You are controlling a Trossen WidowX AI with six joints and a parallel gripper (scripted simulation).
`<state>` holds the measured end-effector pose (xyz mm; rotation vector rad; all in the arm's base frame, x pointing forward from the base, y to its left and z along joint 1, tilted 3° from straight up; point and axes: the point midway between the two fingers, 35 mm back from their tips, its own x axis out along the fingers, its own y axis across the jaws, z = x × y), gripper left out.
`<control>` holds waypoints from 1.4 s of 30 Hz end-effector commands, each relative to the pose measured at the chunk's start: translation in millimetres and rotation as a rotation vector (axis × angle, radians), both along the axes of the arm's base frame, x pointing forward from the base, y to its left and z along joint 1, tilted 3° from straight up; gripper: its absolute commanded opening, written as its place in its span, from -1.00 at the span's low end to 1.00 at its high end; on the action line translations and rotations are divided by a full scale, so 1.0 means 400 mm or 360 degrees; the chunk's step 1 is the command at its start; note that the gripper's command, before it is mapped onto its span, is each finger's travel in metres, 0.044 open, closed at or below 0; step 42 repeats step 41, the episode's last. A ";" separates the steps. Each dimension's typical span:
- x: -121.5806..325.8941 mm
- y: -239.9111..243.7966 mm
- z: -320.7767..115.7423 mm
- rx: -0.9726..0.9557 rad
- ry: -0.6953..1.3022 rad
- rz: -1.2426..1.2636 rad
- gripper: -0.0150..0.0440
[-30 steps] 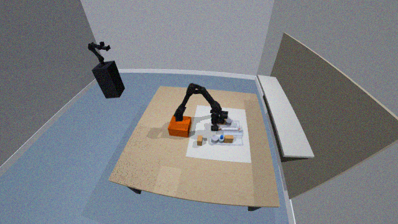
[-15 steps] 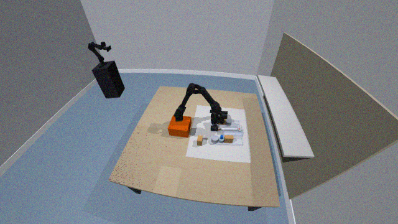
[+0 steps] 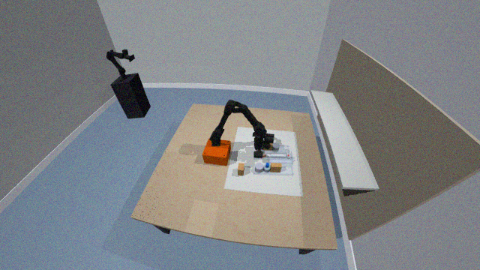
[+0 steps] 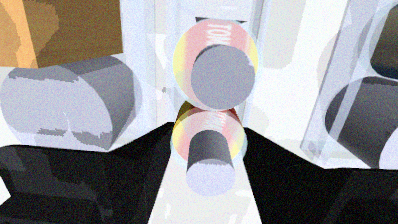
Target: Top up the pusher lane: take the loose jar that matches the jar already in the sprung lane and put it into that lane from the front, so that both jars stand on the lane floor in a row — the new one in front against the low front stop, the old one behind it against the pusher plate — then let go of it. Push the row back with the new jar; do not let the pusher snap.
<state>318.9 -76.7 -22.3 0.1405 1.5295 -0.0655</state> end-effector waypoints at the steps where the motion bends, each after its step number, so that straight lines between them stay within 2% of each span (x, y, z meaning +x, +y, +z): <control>1: -0.001 0.000 0.001 0.0001 -0.0001 0.0003 -0.49; 13: 0.000 0.000 0.000 0.0001 -0.0001 0.0003 0.55; 28: -0.006 -0.003 0.050 0.0001 -0.0001 0.0003 0.55; 42: -0.108 0.008 0.051 0.0002 0.0005 0.0003 0.55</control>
